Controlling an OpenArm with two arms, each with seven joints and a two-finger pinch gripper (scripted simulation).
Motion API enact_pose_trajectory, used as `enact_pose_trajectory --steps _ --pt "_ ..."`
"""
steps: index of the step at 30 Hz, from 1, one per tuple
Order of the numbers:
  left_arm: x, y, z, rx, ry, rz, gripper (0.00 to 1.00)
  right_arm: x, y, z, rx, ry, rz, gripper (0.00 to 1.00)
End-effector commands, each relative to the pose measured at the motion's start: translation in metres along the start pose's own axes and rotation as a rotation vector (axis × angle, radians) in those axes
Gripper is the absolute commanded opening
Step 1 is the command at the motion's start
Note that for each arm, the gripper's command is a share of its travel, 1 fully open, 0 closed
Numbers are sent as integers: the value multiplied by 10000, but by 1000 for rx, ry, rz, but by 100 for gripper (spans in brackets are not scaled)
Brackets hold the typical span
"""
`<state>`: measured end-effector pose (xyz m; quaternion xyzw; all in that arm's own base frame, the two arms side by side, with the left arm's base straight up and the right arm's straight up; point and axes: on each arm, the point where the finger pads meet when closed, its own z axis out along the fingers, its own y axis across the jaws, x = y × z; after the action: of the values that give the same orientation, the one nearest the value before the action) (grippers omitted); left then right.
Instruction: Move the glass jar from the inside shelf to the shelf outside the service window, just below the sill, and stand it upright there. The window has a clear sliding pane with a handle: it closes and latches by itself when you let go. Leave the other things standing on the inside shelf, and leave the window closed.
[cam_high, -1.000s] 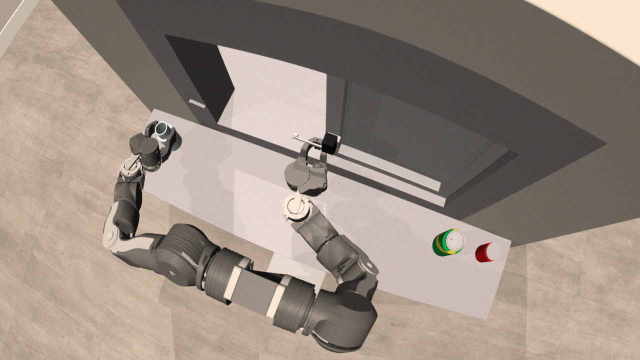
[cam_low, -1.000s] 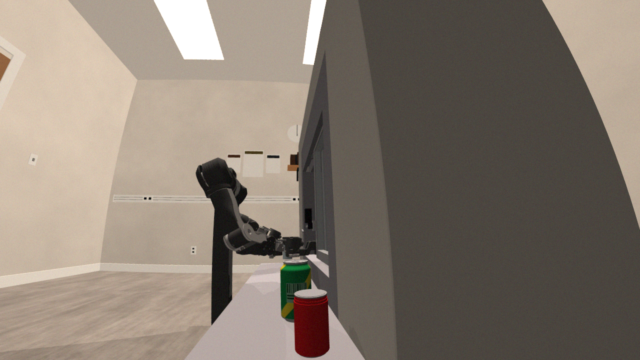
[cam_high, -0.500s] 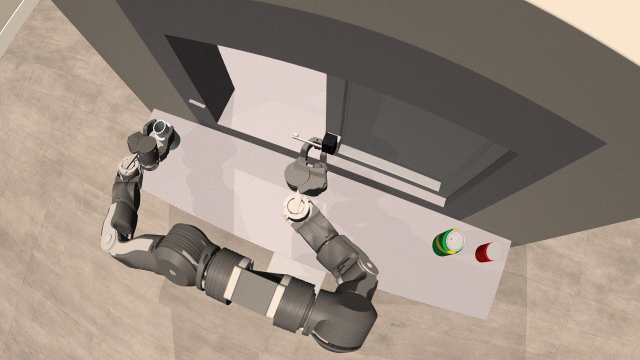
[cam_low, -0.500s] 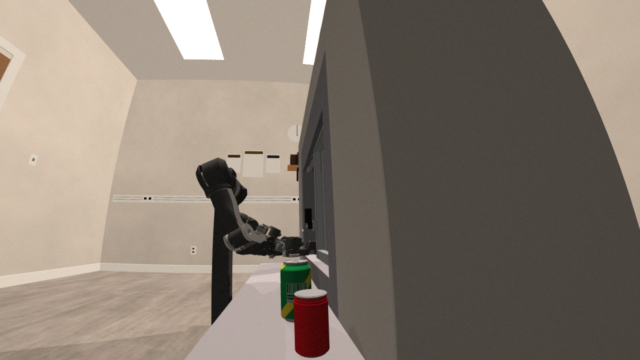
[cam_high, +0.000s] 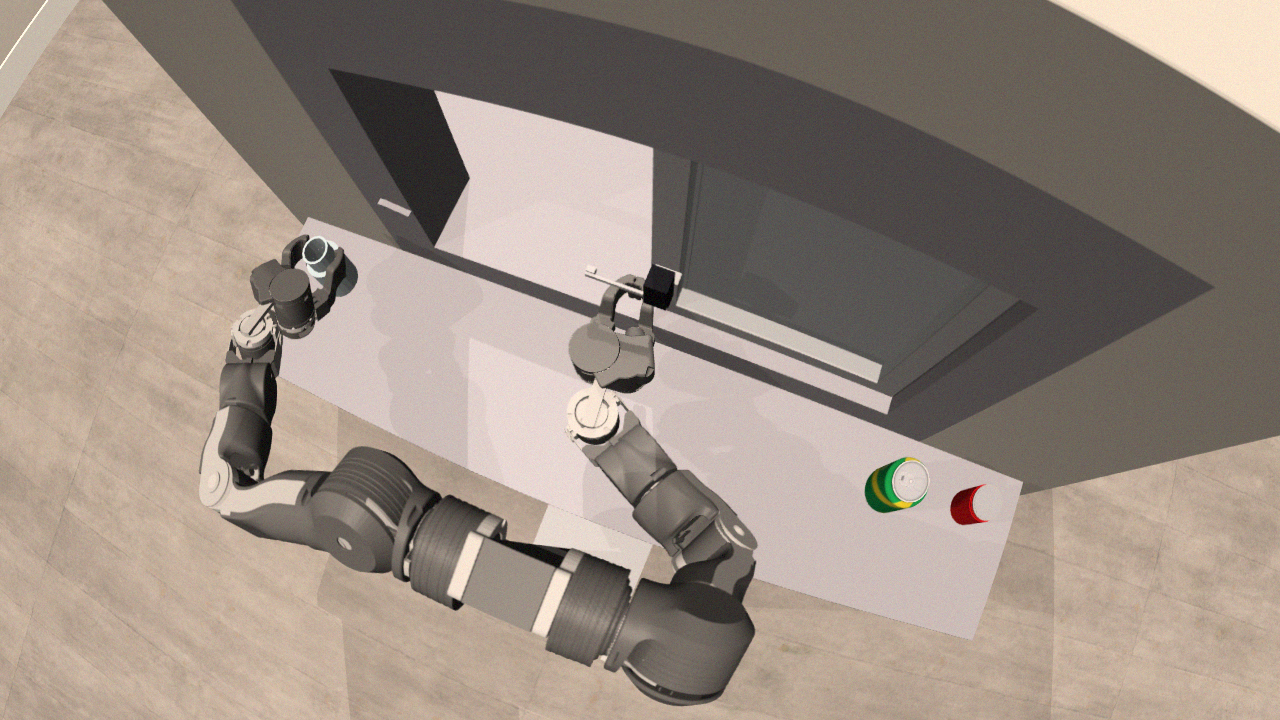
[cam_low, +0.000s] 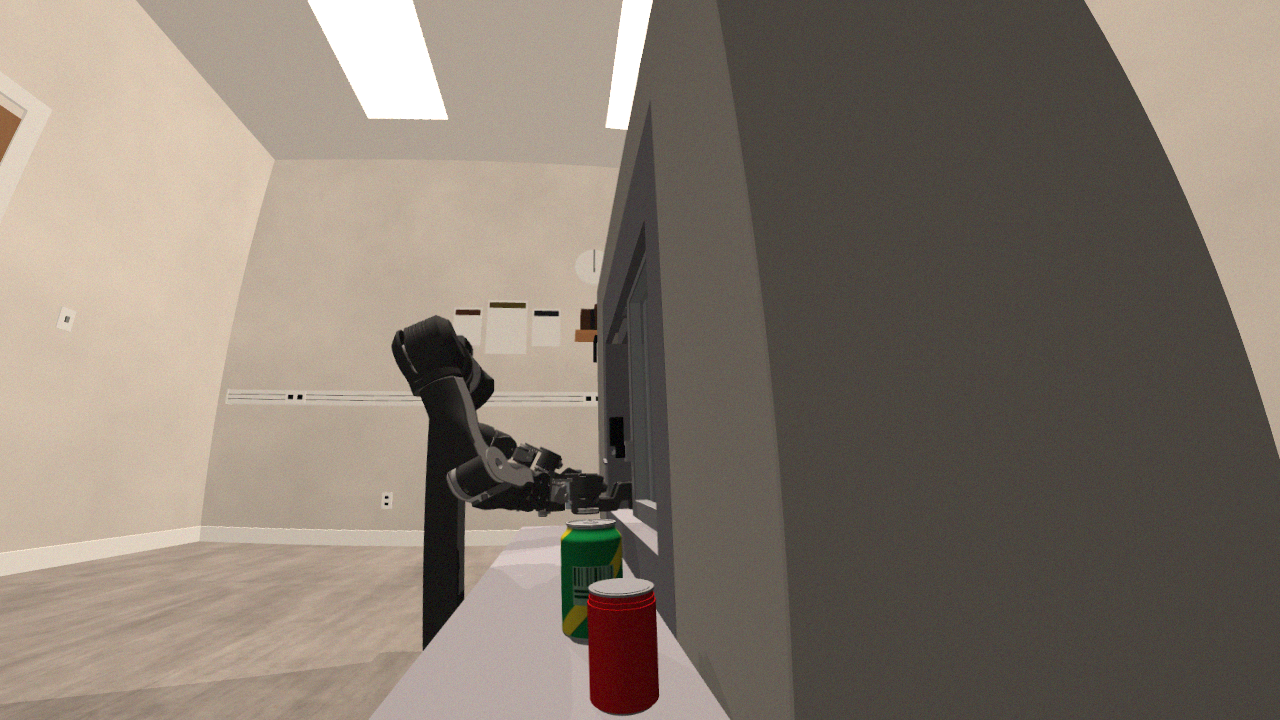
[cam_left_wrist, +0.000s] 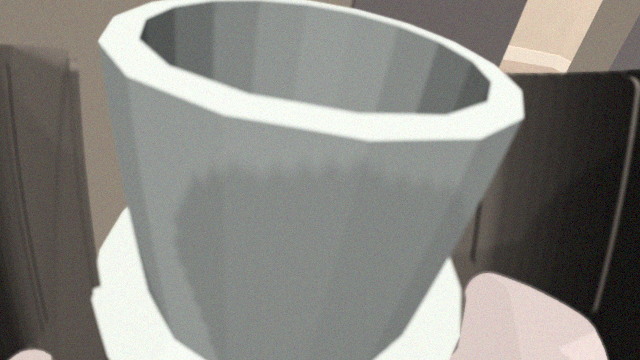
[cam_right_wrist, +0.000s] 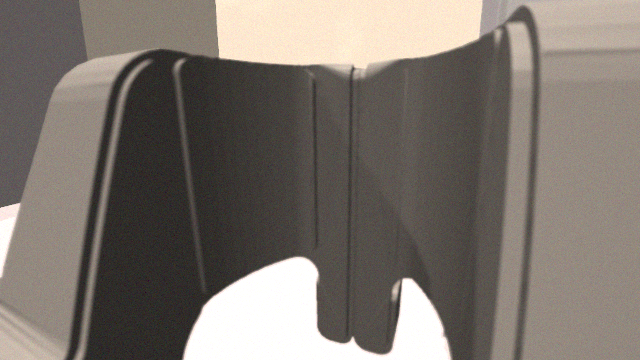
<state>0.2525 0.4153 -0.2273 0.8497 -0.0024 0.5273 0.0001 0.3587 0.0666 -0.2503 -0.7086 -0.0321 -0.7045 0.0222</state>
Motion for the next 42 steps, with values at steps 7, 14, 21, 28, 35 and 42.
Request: enact_pose_trajectory --steps 7,14,21,28,35,42 --pt "129 -14 -30 4 15 6 0 18 59 45 -22 0 1 0" --pt "175 -19 -48 4 15 6 0 19 21 18 -8 3 1 0" --pt "241 -26 -73 4 15 6 0 18 47 37 -17 1 1 0" --pt "286 -31 -88 4 15 6 0 20 9 10 -4 4 1 0" --pt "348 -38 -105 4 15 6 0 19 36 29 -13 2 1 0" --pt "402 -44 -119 4 15 6 0 18 59 45 -22 0 1 0"
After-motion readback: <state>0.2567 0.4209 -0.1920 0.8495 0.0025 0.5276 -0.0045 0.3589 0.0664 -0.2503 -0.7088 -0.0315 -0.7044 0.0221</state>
